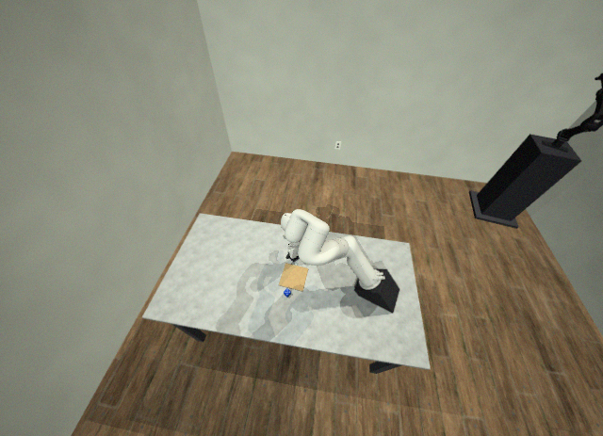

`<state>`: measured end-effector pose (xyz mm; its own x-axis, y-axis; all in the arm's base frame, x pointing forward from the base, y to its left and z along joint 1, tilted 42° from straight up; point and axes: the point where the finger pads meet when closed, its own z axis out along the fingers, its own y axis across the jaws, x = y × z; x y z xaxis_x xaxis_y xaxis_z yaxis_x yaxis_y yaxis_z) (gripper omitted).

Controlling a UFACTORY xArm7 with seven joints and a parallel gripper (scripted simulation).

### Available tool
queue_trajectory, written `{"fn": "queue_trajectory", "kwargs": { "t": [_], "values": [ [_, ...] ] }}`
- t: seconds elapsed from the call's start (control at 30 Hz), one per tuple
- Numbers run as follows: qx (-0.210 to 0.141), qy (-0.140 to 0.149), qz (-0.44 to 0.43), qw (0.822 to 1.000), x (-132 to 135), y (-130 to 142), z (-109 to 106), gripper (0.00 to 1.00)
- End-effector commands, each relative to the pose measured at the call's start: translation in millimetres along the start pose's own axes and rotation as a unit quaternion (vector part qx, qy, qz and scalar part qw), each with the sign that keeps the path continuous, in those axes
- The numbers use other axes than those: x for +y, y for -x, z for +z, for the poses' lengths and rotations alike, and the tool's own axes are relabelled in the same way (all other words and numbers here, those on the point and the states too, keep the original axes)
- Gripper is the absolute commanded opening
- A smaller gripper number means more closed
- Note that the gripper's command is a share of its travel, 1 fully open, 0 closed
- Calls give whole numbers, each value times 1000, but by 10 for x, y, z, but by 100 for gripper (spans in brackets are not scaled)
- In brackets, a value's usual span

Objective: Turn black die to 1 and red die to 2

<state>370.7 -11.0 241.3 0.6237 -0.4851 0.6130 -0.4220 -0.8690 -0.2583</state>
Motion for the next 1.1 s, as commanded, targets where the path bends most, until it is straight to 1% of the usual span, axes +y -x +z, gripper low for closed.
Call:
{"fn": "queue_trajectory", "kwargs": {
  "t": [0.0, 0.8, 0.83, 1.07],
  "values": [
    [1, 0, 0, 1000, -2, -7, -4, 47],
    [1, 0, 0, 1000, -2, -7, -4, 47],
    [1, 0, 0, 1000, -2, -7, -4, 27],
    [1, 0, 0, 1000, -2, -7, -4, 27]
  ]
}}
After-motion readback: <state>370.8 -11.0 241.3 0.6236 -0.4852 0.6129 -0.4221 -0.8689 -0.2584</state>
